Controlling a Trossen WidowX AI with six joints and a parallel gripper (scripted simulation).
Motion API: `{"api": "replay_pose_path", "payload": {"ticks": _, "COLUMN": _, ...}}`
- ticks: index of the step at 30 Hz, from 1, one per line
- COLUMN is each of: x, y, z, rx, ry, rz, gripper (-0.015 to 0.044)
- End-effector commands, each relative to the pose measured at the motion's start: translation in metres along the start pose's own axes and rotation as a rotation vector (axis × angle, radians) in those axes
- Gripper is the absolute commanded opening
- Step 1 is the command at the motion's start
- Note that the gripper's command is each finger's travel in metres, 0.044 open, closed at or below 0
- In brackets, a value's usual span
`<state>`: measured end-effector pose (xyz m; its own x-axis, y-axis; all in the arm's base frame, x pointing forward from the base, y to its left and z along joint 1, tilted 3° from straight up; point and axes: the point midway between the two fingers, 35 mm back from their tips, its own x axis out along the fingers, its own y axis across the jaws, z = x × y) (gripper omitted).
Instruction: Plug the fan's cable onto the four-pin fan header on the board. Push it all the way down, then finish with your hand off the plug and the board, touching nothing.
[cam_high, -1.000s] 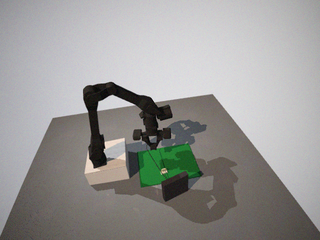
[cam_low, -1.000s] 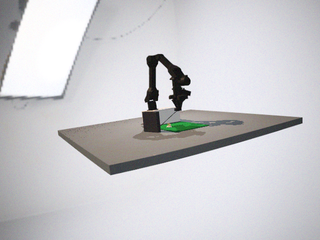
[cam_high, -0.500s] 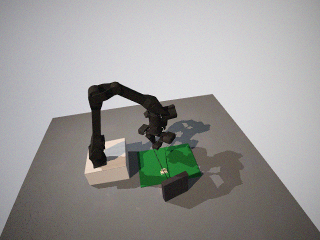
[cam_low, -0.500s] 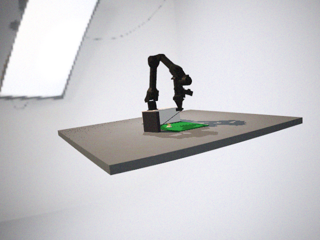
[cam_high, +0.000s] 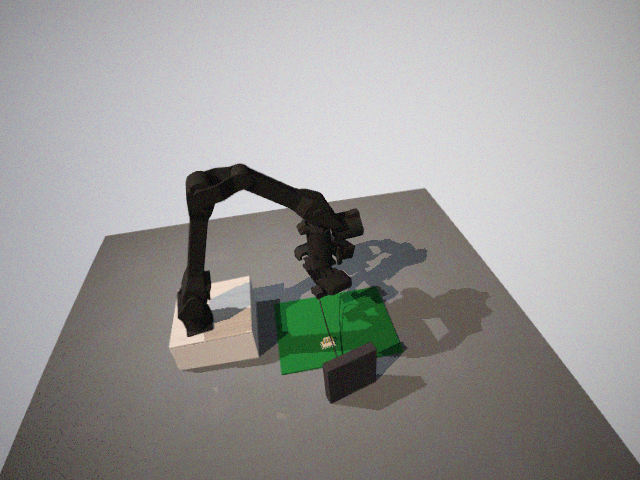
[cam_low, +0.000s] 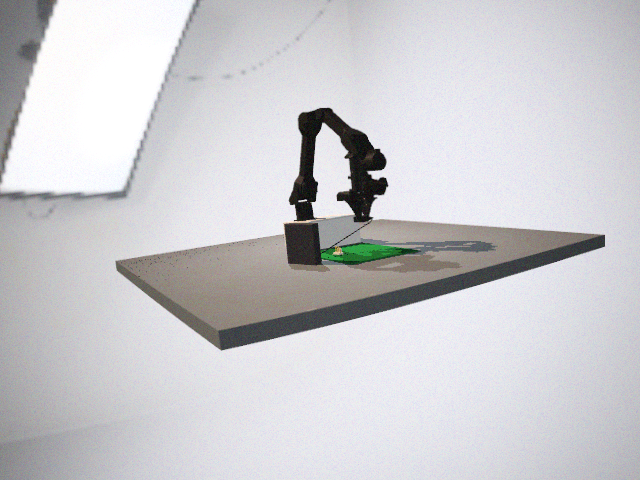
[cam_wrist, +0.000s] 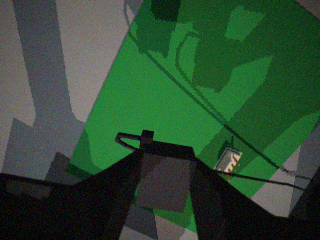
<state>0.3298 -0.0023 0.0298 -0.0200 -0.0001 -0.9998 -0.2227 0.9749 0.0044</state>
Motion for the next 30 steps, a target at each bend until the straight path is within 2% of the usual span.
{"api": "replay_pose_path", "payload": {"ticks": 1, "x": 0.0, "y": -0.005, "z": 0.005, "rx": 0.144, "ry": 0.003, "rz": -0.005, "gripper": 0.0}}
{"api": "replay_pose_path", "payload": {"ticks": 26, "x": 0.002, "y": -0.026, "z": 0.033, "rx": 1.01, "ry": -0.003, "rz": -0.007, "gripper": 0.0}}
{"api": "replay_pose_path", "payload": {"ticks": 30, "x": 0.002, "y": -0.027, "z": 0.035, "rx": 1.062, "ry": -0.003, "rz": -0.007, "gripper": 0.0}}
